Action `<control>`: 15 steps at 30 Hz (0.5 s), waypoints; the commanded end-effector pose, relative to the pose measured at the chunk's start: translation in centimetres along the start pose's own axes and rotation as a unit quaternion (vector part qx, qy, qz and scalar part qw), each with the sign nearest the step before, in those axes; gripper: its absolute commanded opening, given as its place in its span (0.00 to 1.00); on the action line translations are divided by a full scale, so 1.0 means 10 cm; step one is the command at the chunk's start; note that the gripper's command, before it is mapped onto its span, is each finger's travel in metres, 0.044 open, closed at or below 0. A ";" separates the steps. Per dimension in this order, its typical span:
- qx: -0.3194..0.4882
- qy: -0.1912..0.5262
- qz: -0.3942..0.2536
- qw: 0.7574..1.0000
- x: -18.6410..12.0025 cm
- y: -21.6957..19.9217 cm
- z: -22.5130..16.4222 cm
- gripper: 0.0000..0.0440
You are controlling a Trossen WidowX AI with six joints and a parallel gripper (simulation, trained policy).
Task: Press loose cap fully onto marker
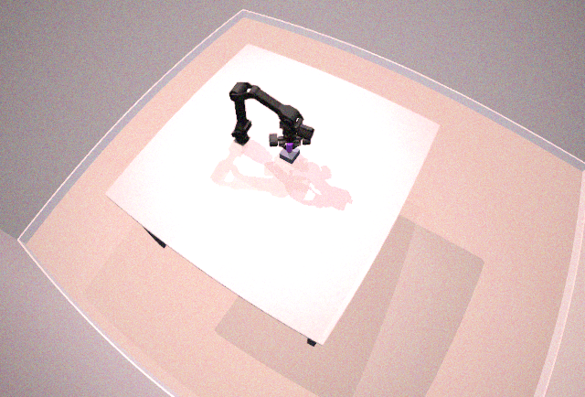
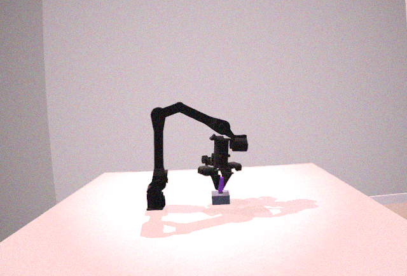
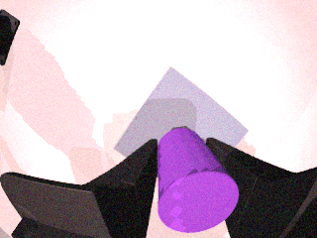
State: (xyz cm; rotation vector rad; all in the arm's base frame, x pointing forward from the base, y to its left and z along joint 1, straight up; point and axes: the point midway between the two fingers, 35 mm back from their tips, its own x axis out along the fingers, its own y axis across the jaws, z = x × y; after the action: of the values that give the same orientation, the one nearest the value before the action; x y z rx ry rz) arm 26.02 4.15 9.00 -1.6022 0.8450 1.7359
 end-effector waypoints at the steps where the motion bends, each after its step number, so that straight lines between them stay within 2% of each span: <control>1: -0.009 0.010 0.010 1.000 0.09 0.06 -0.03 0.20; 15: -0.039 0.022 0.005 0.999 0.10 0.09 -0.06 0.27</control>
State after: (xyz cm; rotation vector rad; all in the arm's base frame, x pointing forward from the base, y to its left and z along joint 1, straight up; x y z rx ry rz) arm 26.04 3.99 8.86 -1.6751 0.7859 1.7476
